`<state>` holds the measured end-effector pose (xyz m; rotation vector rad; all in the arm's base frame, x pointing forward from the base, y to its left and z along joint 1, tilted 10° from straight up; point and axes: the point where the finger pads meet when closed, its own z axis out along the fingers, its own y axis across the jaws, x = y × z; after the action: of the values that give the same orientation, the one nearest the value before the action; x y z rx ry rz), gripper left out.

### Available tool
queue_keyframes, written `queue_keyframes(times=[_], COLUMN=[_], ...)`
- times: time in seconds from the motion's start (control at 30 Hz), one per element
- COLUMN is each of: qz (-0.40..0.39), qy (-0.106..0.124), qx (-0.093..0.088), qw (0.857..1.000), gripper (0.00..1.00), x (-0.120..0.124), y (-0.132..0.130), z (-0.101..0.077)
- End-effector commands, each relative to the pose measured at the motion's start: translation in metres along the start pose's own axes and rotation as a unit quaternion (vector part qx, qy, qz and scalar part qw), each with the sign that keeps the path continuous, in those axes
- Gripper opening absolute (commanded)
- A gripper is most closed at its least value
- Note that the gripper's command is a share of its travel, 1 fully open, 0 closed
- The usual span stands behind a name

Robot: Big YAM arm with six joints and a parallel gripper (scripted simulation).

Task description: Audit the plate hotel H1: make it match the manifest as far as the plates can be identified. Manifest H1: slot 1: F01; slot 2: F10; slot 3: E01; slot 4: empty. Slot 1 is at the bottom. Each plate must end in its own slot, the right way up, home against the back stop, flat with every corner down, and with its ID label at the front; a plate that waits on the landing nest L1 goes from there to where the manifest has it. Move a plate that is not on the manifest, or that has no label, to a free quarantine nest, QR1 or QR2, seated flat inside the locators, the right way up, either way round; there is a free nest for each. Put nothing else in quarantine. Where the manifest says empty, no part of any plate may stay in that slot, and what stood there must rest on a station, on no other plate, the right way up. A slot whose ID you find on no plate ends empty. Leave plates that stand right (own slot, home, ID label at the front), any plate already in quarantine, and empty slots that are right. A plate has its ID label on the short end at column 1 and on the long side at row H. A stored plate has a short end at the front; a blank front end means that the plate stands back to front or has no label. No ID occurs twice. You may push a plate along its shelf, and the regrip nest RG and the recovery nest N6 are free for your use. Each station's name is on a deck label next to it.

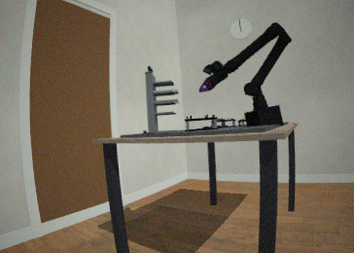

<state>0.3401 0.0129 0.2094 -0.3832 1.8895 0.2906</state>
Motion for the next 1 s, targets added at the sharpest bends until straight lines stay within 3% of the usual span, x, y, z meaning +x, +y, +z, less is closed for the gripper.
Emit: queue_keyframes(times=[0.0, 0.4, 0.47, 0.97], qz=[0.0, 0.004, 0.011, 0.012], qy=[-0.019, -0.022, -0.007, -0.008], qx=[-0.009, -0.01, -0.012, -0.012], qw=[1.0, 1.0, 1.0, 1.0], gripper=[1.0, 1.0, 1.0, 1.0], x=[-0.014, -0.021, -0.014, -0.013], y=[0.015, 0.046, 0.054, 0.097], z=[0.002, 0.011, 0.01, 0.006])
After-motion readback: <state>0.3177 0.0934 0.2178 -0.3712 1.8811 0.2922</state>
